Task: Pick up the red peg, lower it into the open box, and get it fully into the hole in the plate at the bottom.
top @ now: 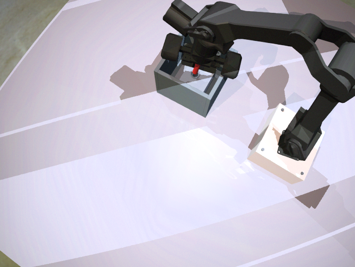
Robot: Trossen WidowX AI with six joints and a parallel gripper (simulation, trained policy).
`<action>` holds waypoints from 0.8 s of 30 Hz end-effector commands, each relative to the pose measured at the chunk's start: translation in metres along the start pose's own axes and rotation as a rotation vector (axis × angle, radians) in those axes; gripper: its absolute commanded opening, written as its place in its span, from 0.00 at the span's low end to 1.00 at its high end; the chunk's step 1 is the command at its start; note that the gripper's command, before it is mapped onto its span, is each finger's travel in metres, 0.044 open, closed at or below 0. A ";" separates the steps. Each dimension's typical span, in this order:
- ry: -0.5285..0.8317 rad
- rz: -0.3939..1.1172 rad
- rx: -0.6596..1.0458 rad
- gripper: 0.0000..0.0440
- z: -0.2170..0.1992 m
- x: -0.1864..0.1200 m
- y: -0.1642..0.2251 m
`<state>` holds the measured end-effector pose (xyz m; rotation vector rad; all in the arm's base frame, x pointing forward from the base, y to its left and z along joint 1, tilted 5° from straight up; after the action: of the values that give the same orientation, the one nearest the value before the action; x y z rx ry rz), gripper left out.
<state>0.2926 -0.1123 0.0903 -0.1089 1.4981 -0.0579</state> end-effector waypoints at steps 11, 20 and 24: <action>0.043 0.008 -0.057 0.15 -0.001 0.026 -0.003; 0.056 0.087 -0.068 0.23 0.002 0.029 0.004; 0.058 0.151 -0.054 0.21 0.002 0.020 0.011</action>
<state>0.2949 -0.1076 0.0640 -0.0728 1.5644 0.0797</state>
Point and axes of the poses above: the point midway between the two fingers, 35 mm back from their tips, its own x axis out along the fingers, its own z axis across the jaws, y = z × x, the point moved 6 cm from there along -x, back along the fingers, and after that the axes turned 2 degrees about x, right-handed, at the moved point
